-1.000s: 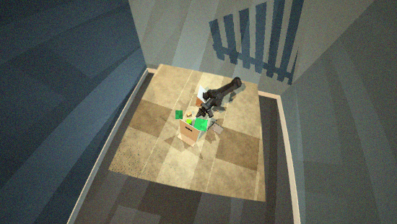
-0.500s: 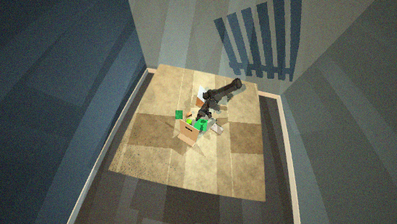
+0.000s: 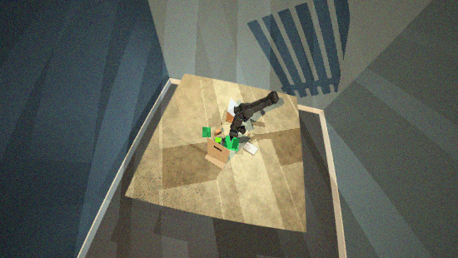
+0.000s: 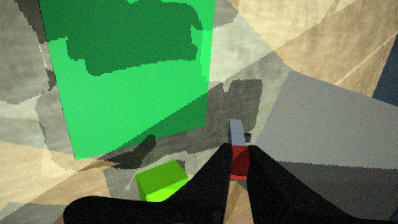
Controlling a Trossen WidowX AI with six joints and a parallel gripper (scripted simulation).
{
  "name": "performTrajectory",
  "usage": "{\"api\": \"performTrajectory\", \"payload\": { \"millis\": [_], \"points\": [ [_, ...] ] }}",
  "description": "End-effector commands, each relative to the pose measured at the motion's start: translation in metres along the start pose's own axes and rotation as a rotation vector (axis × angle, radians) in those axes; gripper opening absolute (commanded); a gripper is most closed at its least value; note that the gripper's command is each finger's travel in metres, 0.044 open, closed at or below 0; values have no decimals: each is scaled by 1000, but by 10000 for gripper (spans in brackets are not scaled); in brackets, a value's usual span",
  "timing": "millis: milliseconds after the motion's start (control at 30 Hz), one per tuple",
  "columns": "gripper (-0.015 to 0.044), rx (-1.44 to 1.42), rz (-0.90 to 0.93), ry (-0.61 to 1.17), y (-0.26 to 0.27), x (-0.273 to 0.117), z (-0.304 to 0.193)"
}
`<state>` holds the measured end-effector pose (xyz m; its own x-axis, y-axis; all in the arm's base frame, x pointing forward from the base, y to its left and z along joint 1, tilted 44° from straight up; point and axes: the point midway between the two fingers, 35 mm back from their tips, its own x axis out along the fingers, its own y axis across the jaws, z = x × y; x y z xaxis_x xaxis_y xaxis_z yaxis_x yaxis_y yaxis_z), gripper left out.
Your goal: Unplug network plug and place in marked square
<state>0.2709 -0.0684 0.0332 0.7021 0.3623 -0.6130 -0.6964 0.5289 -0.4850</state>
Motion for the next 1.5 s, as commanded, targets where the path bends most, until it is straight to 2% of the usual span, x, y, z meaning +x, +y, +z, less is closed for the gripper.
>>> {"api": "performTrajectory", "payload": {
  "millis": [0,1467],
  "points": [
    [0,-14,42,-83,10,2,8],
    [0,-20,58,-117,37,36,13]
  ]
}}
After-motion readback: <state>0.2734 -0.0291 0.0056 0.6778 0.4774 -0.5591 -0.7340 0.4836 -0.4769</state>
